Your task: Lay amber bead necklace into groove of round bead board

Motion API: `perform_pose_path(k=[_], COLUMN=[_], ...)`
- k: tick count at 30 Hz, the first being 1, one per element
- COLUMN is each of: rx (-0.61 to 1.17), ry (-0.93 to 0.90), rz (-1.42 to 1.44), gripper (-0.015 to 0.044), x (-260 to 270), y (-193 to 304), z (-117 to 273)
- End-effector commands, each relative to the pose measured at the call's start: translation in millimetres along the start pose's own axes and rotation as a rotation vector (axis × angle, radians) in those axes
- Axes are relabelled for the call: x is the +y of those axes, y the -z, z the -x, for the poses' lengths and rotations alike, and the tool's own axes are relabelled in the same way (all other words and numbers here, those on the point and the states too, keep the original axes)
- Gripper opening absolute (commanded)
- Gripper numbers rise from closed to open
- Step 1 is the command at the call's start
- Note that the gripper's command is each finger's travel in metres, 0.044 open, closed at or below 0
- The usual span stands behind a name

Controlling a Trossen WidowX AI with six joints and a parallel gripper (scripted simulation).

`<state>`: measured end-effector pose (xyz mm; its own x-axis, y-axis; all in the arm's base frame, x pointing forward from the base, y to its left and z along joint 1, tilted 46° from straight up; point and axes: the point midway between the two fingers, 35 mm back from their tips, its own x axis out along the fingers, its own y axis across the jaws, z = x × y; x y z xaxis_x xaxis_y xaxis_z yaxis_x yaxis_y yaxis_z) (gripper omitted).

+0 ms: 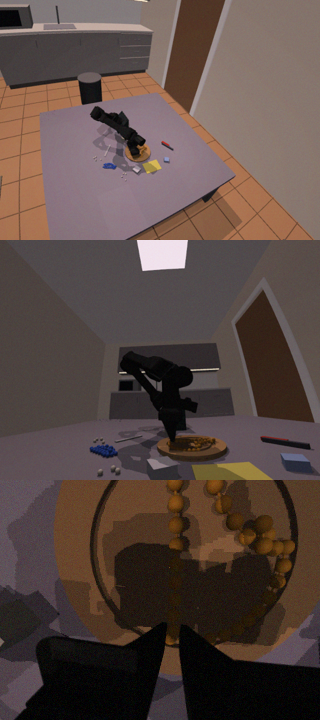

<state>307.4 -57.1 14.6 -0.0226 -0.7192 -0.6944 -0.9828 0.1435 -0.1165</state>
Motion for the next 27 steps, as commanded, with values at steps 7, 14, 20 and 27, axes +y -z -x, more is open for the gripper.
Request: perform_pose_path(k=[7,14,20,27], rx=[0.0,0.0,0.004,0.004], ry=[0.0,0.0,-0.001,-0.001], rz=[-0.001,0.0,0.009,0.009], gripper=[0.0,0.0,0.0,0.0], x=[-0.2,-0.1,1.0,12.7], y=[0.1,0.1,0.2,9.6], z=[0.2,0.7,6.0,6.0])
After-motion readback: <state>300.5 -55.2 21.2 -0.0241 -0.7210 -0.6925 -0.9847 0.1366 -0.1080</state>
